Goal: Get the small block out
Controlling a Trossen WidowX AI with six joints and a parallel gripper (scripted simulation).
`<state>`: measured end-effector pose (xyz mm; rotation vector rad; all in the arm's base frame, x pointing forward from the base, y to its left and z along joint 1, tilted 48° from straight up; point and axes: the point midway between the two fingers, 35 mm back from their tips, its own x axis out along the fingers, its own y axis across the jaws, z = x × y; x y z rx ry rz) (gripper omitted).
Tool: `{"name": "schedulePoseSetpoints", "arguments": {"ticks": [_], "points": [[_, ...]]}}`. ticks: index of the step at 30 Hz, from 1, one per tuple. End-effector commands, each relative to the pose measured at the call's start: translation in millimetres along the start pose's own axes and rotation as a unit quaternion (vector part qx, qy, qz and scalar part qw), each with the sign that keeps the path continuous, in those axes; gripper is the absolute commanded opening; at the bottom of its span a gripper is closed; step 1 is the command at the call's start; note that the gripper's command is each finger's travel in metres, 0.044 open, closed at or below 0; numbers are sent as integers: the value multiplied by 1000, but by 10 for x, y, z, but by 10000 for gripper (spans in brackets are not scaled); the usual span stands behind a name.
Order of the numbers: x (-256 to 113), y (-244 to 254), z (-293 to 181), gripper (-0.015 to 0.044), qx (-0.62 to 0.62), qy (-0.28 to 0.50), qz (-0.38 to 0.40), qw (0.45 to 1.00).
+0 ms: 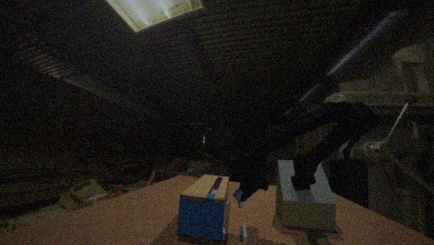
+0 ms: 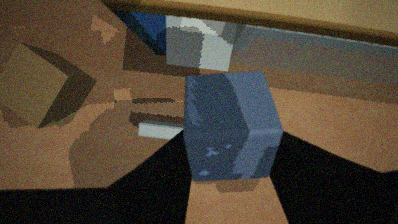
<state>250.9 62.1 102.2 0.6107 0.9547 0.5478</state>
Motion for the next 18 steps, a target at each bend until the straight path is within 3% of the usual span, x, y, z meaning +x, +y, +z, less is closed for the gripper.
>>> {"name": "schedulePoseSetpoints", "arguments": {"ticks": [1,18], "points": [[-42,-4,8,0,101,-1,7,995],[-174,-46,-4,0,437,1,25,899]]}}
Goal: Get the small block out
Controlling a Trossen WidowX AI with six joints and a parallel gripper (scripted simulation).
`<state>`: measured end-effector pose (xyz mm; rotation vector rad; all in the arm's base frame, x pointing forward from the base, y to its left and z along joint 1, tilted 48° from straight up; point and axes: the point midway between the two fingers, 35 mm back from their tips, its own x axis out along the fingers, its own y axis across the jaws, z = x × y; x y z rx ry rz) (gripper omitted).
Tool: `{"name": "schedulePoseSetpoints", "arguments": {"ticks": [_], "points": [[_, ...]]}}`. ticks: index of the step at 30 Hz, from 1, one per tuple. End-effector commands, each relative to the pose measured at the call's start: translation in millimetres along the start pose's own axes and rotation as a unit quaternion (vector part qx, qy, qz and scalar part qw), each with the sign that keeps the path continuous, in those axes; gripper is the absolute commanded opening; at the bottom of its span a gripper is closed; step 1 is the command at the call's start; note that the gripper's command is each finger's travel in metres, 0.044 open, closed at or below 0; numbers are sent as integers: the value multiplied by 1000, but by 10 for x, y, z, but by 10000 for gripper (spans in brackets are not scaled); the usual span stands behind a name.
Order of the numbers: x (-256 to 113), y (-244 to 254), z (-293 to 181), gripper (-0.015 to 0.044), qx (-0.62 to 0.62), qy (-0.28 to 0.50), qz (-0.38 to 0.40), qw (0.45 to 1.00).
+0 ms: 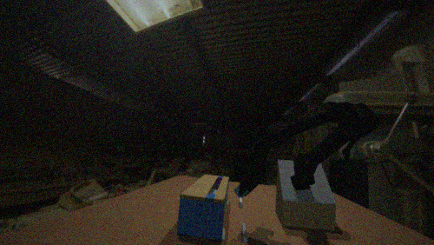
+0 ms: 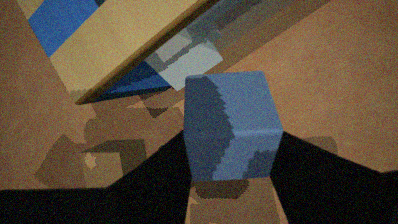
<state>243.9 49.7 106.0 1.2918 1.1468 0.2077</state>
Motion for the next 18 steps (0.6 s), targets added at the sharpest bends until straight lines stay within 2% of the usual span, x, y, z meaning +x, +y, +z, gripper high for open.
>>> {"name": "schedulePoseSetpoints", "arguments": {"ticks": [1,9,18], "points": [[-43,10,6,0,101,3,8,995],[-108,1,13,0,263,8,18,965],[-180,-5,20,0,437,17,28,899]]}}
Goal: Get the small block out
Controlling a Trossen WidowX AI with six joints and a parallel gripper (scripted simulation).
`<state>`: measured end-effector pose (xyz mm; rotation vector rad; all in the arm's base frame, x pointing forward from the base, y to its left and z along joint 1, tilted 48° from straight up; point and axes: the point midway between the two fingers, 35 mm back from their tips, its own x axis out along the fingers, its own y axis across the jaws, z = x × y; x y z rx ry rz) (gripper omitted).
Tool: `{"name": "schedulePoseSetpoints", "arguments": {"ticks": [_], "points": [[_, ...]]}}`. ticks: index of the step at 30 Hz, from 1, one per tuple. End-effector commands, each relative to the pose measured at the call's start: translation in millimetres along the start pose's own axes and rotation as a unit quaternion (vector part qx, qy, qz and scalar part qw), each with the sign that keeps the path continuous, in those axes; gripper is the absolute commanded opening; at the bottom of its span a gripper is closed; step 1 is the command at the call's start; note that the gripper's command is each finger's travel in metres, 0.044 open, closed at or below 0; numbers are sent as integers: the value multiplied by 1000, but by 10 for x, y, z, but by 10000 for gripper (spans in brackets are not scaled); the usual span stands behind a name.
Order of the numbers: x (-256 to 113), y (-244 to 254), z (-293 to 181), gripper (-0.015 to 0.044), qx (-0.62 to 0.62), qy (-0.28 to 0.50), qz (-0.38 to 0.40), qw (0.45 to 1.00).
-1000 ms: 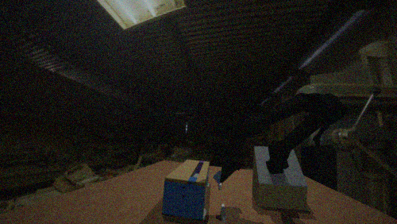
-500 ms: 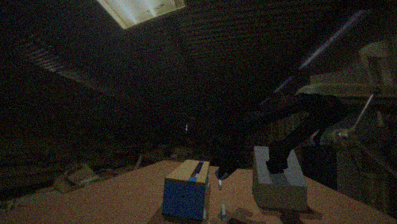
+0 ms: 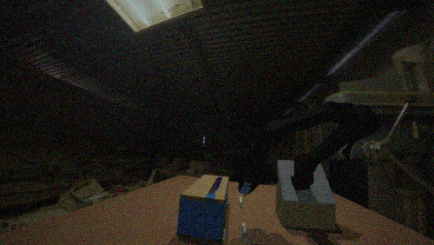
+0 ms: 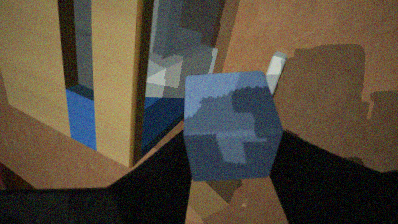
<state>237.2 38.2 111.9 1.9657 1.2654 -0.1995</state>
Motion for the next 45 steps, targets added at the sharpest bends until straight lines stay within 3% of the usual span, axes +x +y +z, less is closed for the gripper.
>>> {"name": "schedulePoseSetpoints", "arguments": {"ticks": [1,15,30,45], "points": [[-45,17,-8,0,101,8,6,995],[-161,29,-5,0,380,29,17,924],[-287,50,-9,0,639,60,19,766],[-292,52,-9,0,650,62,19,758]]}}
